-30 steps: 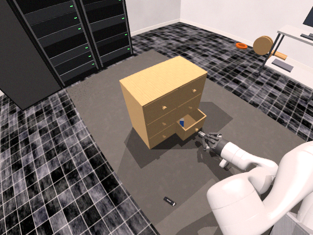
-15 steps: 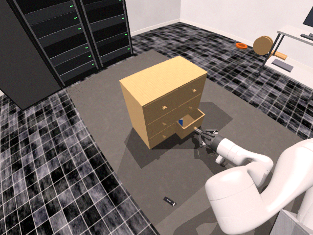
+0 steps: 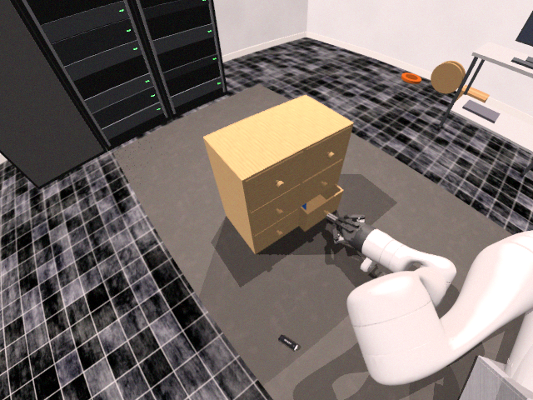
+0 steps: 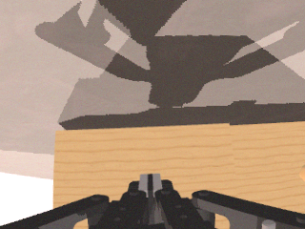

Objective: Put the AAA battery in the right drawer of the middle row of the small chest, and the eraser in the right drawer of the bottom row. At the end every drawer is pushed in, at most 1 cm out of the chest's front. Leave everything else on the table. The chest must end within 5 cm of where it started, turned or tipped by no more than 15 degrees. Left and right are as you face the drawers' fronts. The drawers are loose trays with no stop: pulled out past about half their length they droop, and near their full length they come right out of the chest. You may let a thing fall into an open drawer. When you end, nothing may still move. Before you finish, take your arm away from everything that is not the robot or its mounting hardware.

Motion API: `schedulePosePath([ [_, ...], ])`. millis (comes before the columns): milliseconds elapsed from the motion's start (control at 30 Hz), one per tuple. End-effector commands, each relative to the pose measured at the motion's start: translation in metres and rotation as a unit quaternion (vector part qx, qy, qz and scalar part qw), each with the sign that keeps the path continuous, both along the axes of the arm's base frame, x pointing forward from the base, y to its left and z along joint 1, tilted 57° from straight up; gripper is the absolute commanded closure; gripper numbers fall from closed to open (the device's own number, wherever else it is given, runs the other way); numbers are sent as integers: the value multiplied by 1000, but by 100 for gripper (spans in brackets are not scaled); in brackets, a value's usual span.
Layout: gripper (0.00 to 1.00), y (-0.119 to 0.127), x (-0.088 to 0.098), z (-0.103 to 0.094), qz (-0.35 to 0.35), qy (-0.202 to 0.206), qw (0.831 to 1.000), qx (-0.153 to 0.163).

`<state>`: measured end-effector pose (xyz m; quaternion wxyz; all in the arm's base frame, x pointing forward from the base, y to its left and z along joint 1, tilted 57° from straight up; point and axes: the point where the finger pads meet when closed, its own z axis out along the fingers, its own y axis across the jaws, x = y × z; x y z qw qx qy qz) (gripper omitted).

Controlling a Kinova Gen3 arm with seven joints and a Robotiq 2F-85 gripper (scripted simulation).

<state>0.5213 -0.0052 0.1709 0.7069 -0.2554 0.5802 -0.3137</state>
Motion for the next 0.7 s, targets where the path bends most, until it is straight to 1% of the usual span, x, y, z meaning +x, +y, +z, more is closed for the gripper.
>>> schedulePosePath([
  [0,100,-1,6,3,-3,-1,1000,0],
  [67,100,-1,6,3,-3,-1,1000,0],
  [500,100,3,20,9,-3,-1,1000,0],
  [667,100,4,22,13,-3,-4,1000,0],
])
